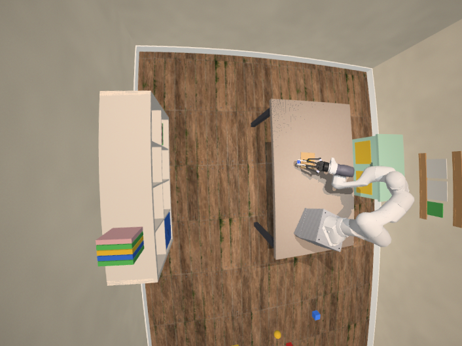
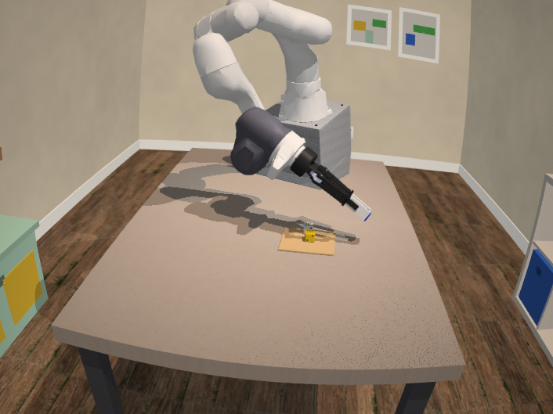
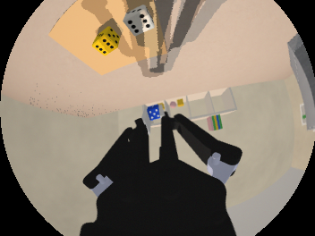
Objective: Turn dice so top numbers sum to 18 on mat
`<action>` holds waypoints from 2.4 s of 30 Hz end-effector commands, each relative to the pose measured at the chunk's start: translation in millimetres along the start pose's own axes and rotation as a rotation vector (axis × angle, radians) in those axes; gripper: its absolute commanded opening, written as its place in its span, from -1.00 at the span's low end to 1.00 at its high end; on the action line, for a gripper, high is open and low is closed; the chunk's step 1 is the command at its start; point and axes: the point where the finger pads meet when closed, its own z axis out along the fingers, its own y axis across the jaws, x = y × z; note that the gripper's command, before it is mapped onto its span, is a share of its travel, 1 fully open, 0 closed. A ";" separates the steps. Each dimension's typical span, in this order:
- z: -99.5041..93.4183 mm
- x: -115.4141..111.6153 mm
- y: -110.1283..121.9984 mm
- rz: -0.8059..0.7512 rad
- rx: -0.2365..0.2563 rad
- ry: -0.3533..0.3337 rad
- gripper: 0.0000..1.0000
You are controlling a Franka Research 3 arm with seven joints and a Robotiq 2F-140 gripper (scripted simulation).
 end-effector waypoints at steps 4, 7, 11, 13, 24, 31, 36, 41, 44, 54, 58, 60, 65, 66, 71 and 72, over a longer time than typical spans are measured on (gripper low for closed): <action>0.5 -5.4 -0.8 0.119 -0.056 -0.074 -0.75; 3.3 -0.9 -0.1 0.119 -0.056 -0.074 -0.75; 8.5 7.4 1.1 0.119 -0.056 -0.074 -0.75; 12.4 13.5 2.0 0.119 -0.056 -0.074 -0.75; 29.5 40.8 6.0 0.119 -0.056 -0.074 -0.75; 33.7 47.4 7.0 0.119 -0.056 -0.074 -0.75; 34.1 48.0 7.1 0.119 -0.056 -0.074 -0.75; 34.1 48.0 7.1 0.119 -0.056 -0.074 -0.75; 34.1 48.0 7.1 0.119 -0.056 -0.074 -0.75; 34.1 48.0 7.1 0.119 -0.056 -0.074 -0.75; 34.1 48.0 7.1 0.119 -0.056 -0.074 -0.75; 34.1 48.0 7.1 0.119 -0.056 -0.074 -0.75; 34.1 48.0 7.1 0.119 -0.056 -0.074 -0.75; 34.1 48.0 7.1 0.119 -0.056 -0.074 -0.75; 34.1 48.1 7.1 0.119 -0.056 -0.074 -0.75; 34.1 48.1 7.1 0.119 -0.056 -0.074 -0.75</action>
